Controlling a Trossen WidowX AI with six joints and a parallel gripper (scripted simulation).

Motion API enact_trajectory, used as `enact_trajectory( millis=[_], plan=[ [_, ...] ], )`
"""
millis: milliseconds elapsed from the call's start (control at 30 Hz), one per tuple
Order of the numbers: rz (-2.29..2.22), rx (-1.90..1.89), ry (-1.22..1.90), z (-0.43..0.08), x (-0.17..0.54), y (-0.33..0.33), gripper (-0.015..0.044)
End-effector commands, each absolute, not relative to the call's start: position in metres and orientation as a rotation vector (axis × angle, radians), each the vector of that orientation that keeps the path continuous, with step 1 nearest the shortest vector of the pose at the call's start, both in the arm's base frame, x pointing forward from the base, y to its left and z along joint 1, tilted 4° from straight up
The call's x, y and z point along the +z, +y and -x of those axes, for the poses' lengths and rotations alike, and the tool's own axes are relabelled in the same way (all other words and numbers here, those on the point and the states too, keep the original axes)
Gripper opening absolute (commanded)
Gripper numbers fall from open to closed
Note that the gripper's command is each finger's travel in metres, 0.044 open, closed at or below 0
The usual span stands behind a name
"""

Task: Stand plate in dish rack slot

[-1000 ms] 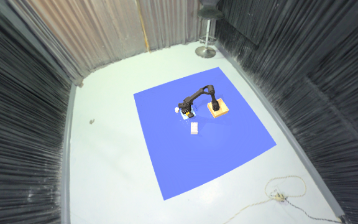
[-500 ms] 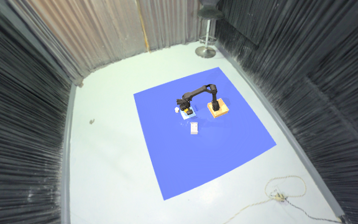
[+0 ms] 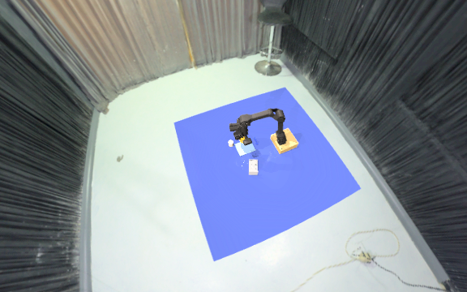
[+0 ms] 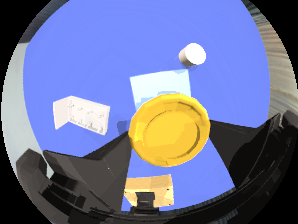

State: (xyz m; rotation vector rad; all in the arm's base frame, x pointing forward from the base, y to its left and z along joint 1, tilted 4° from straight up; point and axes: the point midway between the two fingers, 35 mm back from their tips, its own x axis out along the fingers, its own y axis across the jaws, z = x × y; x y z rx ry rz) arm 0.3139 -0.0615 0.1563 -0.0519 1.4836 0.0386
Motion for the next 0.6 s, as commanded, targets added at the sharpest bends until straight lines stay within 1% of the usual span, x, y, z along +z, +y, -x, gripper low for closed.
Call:
enact_trajectory(
  millis=[0,267,567],
  plan=[
    [0.059,0.039,1.473,-0.312,0.179,-0.061,0.0],
    [0.04,0.023,1.474,-0.309,0.185,-0.054,0.0],
    [-0.215,-0.199,1.467,-0.277,0.18,0.027,0.0]
  ],
)
